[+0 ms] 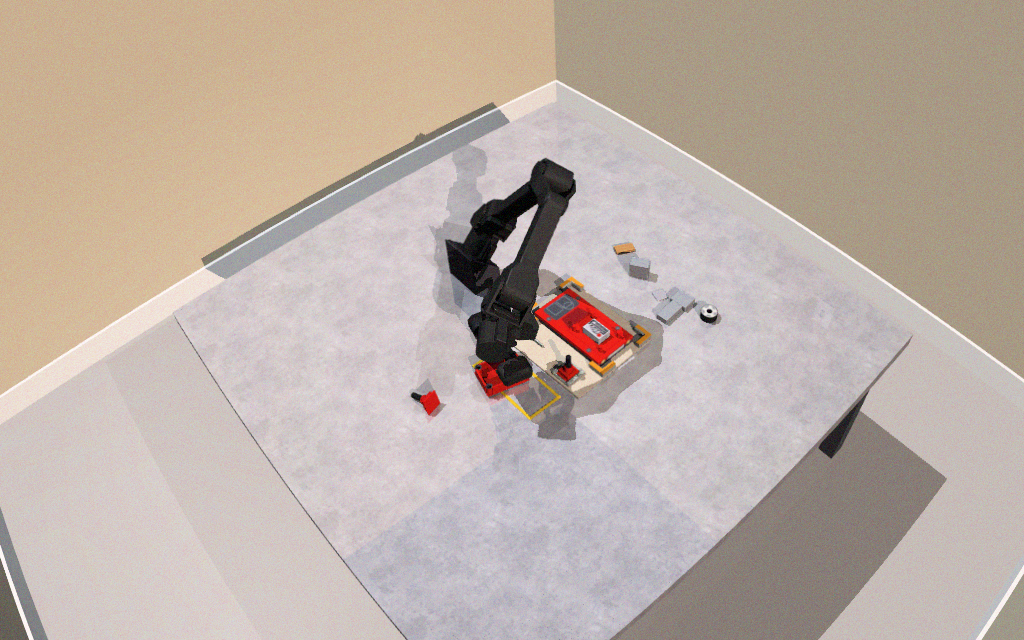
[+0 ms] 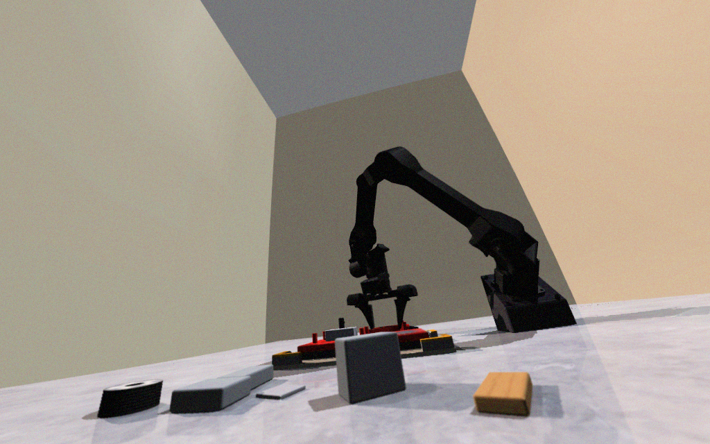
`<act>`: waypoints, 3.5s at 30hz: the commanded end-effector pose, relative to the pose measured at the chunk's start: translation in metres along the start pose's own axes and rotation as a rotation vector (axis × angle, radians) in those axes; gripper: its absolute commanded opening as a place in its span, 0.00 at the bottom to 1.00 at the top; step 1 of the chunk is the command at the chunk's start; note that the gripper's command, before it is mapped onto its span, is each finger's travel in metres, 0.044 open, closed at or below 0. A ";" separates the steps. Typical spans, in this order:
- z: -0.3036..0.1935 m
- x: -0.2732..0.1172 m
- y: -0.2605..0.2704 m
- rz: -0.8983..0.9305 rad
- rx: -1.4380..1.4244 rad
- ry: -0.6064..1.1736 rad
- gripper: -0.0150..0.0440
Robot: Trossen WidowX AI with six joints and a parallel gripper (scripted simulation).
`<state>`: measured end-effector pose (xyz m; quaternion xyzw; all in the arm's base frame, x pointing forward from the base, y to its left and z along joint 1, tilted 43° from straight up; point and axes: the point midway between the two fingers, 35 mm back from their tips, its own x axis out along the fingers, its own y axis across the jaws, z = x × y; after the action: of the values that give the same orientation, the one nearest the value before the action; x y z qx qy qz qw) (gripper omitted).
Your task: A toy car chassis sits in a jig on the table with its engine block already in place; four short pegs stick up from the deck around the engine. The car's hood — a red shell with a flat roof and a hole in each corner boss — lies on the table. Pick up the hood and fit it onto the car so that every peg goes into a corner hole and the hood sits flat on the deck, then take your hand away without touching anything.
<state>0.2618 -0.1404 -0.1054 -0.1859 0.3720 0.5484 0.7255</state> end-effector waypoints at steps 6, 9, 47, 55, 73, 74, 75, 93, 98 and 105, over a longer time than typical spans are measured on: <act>0.000 0.000 0.000 0.000 -0.001 0.000 0.74; 0.000 0.000 0.000 0.000 -0.001 0.000 0.88; 0.000 -0.059 0.004 0.032 0.493 0.162 1.00; 0.002 -0.051 0.007 -0.030 0.946 0.332 1.00; 0.006 -0.044 0.009 -0.542 1.901 0.565 1.00; 0.007 -0.044 0.009 -0.585 1.950 0.564 1.00; 0.007 -0.044 0.009 -0.628 1.998 0.562 1.00; 0.020 -0.049 0.004 -1.519 2.718 0.076 1.00; 0.020 -0.050 0.004 -1.552 2.738 0.038 1.00; 0.020 -0.047 0.004 -1.552 2.738 0.037 1.00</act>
<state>0.2605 -0.1571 -0.0551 -0.4432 -0.3951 0.6827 -0.4258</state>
